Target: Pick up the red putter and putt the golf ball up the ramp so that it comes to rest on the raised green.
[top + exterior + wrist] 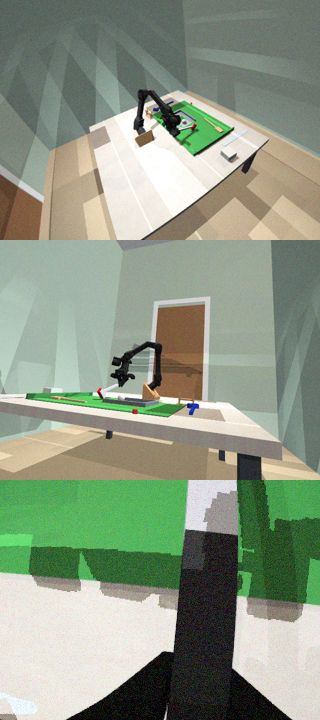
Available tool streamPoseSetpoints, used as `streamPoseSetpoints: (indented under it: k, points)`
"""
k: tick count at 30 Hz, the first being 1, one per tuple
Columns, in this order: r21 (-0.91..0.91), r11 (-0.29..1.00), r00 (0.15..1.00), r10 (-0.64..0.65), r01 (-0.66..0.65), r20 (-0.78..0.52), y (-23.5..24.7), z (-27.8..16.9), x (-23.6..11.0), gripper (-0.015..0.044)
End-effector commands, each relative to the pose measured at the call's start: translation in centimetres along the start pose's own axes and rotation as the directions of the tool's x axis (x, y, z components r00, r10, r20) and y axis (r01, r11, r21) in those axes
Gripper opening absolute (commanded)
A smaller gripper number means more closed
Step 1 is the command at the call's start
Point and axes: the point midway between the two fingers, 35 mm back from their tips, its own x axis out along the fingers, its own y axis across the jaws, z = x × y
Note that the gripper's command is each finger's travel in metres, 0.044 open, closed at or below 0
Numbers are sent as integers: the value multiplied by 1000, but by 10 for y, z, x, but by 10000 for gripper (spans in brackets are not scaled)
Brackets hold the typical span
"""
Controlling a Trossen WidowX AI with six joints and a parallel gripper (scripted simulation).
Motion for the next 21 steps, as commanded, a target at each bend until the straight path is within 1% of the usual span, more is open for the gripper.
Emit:
streamPoseSetpoints:
  k: [1,5,7,9,10,21]
  points:
    - [-13,1000,1000,-15,16,14,-2,9,-24,0]
    - [-13,1000,1000,-15,16,14,-1,14,-46,0]
    - [-13,1000,1000,-15,16,14,-1,14,-50,0]
    - [-13,1000,1000,-15,16,14,-1,14,-50,0]
    - [-5,1000,1000,-10,10,13,-1,11,-40,0]
    - [-5,1000,1000,-10,10,13,-1,11,-40,0]
